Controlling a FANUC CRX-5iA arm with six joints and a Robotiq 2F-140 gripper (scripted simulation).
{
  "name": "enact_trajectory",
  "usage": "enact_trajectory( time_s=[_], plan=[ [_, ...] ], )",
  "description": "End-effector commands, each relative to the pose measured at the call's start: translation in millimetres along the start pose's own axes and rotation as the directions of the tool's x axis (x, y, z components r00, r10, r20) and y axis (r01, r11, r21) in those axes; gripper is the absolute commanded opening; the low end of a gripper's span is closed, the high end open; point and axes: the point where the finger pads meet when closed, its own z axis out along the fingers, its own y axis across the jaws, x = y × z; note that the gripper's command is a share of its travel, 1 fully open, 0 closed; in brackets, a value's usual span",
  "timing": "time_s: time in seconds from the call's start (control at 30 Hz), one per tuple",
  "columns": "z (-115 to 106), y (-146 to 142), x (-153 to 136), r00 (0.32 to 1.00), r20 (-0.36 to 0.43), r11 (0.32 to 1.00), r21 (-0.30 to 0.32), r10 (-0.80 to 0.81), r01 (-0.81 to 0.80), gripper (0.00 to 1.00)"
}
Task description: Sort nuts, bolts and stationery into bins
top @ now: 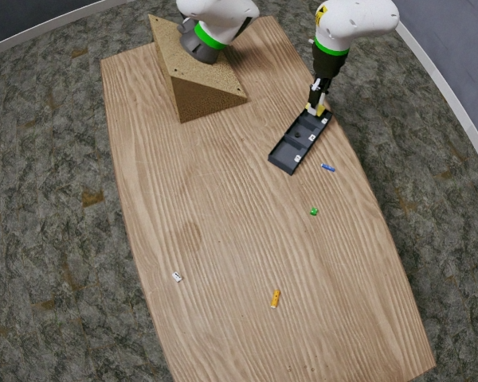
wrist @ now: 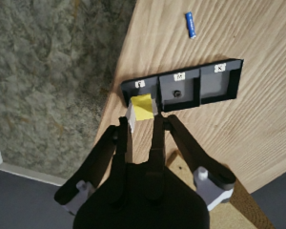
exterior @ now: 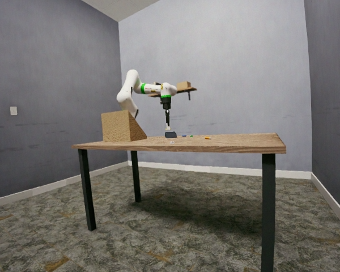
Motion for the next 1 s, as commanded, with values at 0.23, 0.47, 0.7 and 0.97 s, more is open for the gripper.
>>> enact_trajectory(
  time_s=[0.23,0.47,0.7,0.97],
  plan=[
    [11.8,0.2,0.1,1.0,0.0,1.0,0.0,0.0,0.0,0.29],
    [25.8,0.2,0.1,1.0,0.0,1.0,0.0,0.0,0.0,0.29],
    [35.8,0.2,0.1,1.0,0.0,1.0,0.0,0.0,0.0,0.29],
    [51.2,0.2,0.2,1.0,0.0,1.0,0.0,0.0,0.0,0.29]
  ],
)
